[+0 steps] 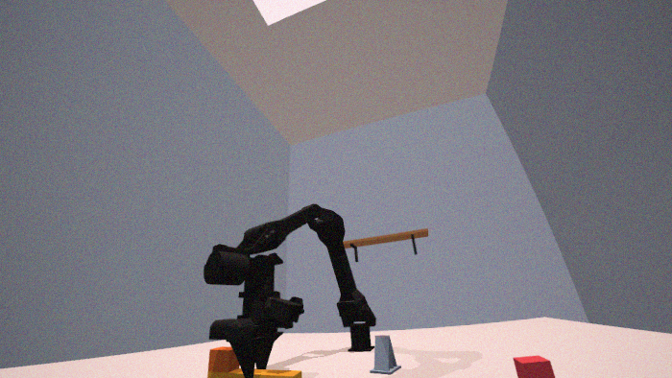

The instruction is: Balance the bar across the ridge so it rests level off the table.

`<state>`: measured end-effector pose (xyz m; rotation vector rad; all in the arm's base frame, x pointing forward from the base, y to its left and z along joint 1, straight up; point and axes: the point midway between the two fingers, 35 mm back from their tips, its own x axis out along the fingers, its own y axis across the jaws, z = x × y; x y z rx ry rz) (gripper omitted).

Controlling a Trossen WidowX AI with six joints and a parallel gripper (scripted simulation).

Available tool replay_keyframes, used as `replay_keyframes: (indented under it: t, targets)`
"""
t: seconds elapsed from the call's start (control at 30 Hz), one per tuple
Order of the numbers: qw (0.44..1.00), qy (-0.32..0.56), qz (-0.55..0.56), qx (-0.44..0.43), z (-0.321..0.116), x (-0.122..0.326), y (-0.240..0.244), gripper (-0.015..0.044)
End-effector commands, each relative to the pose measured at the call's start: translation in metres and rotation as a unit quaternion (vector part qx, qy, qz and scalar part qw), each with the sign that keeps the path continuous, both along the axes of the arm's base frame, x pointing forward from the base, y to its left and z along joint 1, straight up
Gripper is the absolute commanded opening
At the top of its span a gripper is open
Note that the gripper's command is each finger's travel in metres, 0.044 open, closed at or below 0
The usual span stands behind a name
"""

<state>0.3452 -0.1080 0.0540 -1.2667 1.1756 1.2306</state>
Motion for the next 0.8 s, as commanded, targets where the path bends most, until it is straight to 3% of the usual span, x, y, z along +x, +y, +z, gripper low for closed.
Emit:
replay_keyframes:
  t: [0.0, 0.77]
  targets:
    - [1.0, -0.006, 0.0, -0.002, 0.012, 0.004, -0.001, 0.0]
    - [1.0, -0.007, 0.001, -0.001, 0.071, 0.005, -0.001, 0.0]
